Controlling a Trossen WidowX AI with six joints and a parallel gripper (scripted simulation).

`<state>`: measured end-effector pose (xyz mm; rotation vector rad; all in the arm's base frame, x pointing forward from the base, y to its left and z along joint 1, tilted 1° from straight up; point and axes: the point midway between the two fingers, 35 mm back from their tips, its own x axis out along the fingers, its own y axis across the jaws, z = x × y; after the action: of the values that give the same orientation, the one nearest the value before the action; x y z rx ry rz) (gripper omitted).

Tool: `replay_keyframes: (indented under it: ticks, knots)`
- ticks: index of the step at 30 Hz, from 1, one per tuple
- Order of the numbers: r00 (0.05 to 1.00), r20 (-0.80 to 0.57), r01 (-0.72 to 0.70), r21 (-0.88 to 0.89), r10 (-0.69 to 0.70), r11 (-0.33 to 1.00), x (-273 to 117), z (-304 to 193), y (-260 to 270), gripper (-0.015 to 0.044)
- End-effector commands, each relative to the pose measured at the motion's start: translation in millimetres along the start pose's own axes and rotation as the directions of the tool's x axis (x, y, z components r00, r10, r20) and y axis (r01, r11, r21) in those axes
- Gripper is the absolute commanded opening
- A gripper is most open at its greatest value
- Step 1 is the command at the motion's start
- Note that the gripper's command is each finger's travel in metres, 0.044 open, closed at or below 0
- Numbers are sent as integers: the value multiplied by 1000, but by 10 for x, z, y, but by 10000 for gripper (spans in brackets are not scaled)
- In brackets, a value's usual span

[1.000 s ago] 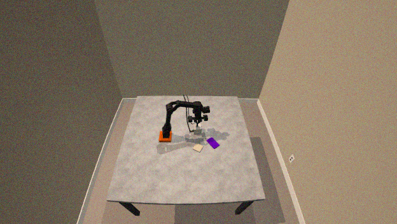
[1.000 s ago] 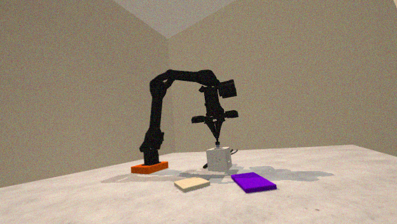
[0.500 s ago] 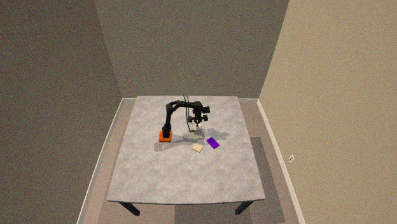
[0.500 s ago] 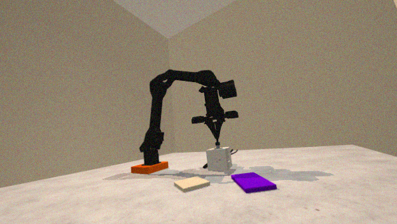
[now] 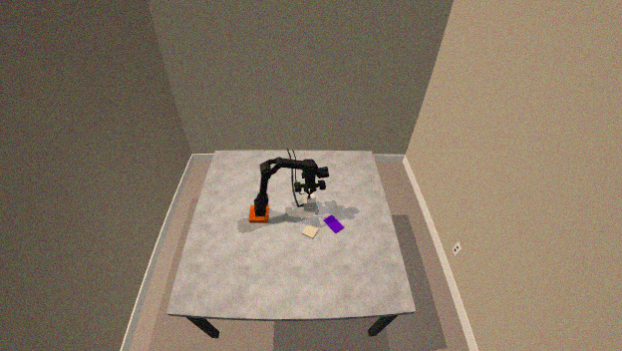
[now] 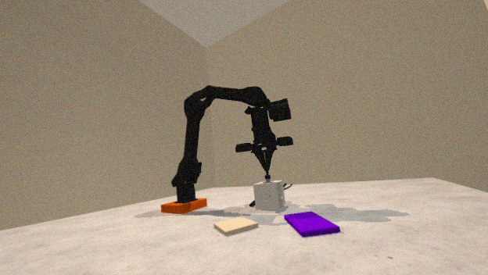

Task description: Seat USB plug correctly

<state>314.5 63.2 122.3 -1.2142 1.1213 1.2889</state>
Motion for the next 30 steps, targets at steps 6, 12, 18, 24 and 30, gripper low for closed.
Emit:
replay_keyframes:
  ticks: [6, 12, 18, 24, 30]
  knots:
    - [1000, 4, 1, 3, -1, 1000, 14, 3, -3, 0]
    - [1000, 4, 1, 3, -1, 1000, 21, 3, -3, 0]
    - [1000, 4, 1, 3, -1, 1000, 28, 2, -3, 0]
    - [1000, 4, 1, 3, -1, 1000, 35, 2, -3, 0]
    - [1000, 4, 1, 3, -1, 1000, 43, 1, -3, 0]
